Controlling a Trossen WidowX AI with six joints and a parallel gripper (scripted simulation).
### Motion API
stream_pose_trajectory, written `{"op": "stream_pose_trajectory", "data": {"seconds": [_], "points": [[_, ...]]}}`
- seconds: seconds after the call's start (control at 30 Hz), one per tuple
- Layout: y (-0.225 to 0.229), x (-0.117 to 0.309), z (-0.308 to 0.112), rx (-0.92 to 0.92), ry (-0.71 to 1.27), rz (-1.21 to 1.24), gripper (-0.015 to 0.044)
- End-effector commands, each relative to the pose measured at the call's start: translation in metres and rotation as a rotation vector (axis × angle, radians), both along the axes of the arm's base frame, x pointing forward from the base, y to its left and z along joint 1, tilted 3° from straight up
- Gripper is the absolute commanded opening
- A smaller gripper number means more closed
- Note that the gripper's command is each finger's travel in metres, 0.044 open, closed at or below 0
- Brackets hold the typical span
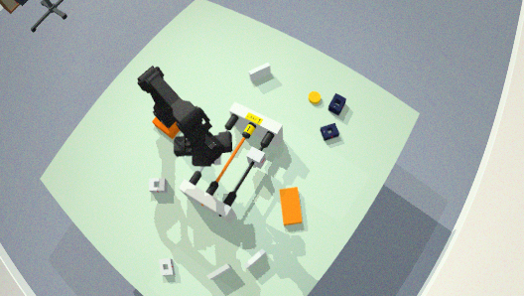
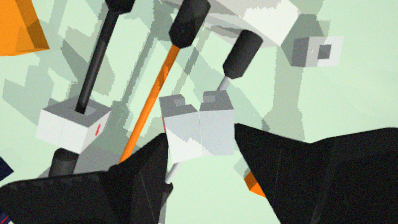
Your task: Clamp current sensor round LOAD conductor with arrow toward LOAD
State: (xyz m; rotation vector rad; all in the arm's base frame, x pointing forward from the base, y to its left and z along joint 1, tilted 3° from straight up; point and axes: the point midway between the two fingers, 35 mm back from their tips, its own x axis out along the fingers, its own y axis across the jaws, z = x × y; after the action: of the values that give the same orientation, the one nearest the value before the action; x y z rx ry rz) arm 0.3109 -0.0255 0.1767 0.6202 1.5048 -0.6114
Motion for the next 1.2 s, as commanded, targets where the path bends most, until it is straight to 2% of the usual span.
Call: {"op": "stream_pose_trajectory", "data": {"seconds": [0.0, 0.47, 1.17], "points": [[0.003, 0.014, -0.003, -0.003, 0.004, -0.159, 0.0000], [0.013, 0.045, -0.011, -0.010, 0.007, -0.584, 0.0000], [0.013, 0.046, -0.036, -0.010, 0.007, -0.589, 0.0000]]}}
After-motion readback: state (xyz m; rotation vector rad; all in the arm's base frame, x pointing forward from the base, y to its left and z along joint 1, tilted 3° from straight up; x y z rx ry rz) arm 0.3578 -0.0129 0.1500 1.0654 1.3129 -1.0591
